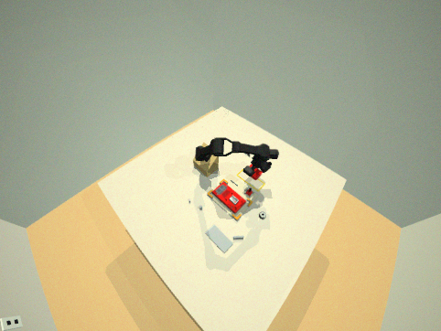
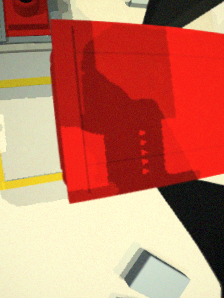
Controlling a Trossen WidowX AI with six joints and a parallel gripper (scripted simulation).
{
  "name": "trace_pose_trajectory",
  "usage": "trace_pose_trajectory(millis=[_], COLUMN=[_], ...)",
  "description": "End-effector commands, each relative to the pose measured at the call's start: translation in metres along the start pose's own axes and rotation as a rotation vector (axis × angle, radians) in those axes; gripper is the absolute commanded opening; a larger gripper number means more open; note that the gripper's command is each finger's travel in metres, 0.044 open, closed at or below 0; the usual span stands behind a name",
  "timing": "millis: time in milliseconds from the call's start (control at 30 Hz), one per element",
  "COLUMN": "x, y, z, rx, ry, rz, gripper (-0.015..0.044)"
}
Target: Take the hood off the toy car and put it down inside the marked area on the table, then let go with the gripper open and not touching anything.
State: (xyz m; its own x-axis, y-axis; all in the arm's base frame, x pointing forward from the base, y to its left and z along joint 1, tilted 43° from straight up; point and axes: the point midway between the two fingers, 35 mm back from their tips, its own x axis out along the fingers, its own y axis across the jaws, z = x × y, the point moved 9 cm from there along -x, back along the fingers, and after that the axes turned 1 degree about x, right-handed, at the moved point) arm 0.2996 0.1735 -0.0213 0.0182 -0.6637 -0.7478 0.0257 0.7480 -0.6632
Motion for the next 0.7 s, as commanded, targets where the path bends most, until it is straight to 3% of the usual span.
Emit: trace_pose_trajectory(millis=[0, 667], x=[0.002, 0.015], y=[0.0, 0.0], z=[0.0, 0.001], rx=[-0.004, -0.004], ry=[-0.003, -0.004], rz=[-0.002, -0.002], gripper=[0.0, 0.0])
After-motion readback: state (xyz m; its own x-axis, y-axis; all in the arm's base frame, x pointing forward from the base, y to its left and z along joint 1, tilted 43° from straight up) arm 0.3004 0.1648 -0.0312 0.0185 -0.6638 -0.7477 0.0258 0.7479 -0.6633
